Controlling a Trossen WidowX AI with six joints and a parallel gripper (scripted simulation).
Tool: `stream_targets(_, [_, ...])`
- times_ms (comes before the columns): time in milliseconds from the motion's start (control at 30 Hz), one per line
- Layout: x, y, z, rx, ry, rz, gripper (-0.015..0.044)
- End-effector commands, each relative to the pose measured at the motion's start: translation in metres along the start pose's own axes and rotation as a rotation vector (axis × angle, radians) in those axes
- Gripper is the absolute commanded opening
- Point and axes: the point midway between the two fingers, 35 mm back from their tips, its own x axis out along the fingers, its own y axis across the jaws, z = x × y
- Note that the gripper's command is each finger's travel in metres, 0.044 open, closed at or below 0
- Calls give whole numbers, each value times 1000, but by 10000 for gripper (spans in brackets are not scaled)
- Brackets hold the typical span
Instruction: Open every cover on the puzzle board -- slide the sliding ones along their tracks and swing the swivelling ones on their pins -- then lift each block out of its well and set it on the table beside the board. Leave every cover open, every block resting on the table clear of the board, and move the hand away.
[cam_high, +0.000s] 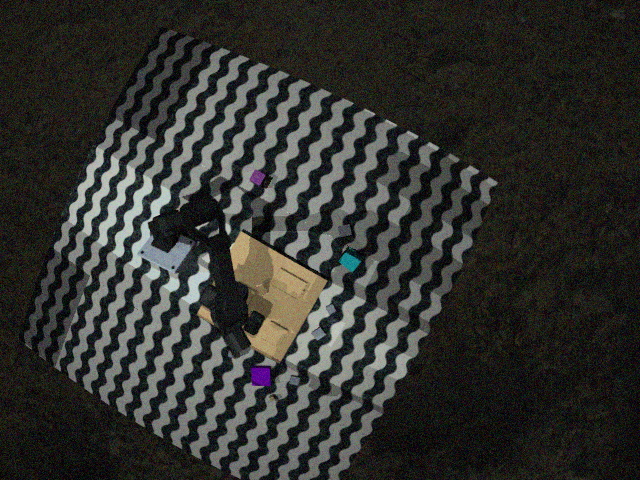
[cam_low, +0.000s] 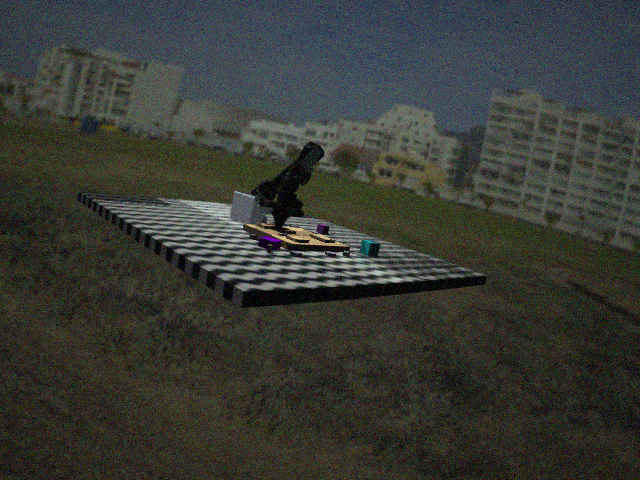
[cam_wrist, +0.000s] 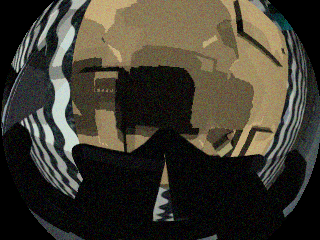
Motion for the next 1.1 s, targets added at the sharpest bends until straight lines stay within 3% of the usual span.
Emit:
stream_targets(0, [2,2,6,5,-8,5,0])
stream_targets(1067, [2,1,38,5,-9,5,0])
